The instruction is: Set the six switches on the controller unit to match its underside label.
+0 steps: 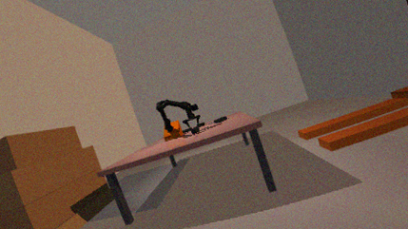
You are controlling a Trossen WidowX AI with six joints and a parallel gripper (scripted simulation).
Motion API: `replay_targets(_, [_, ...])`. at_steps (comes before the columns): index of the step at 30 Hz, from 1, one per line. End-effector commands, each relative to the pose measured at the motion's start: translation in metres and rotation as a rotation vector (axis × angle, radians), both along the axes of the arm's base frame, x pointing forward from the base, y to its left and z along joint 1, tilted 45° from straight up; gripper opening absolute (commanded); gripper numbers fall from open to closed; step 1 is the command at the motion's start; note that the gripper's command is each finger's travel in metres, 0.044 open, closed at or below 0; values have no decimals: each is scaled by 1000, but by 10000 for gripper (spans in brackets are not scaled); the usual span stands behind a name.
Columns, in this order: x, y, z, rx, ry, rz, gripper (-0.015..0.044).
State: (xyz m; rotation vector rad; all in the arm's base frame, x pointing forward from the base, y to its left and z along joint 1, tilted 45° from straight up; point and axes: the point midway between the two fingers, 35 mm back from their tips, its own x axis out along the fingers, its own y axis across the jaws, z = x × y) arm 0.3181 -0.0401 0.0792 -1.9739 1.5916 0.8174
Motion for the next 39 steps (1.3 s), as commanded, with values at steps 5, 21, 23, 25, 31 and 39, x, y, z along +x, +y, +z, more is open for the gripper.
replay_targets(5, [-2,-1,0,-6,-5,-18,440])
replay_targets(21, [-17,5,12,106,-479,-357,230])
replay_targets(23, [-23,6,15,161,-648,-482,177])
replay_targets(25, [-29,7,18,223,-813,-608,125])
replay_targets(31, [-46,11,24,445,-1271,-985,0])
replay_targets(39, [-48,11,24,474,-1320,-1030,0])
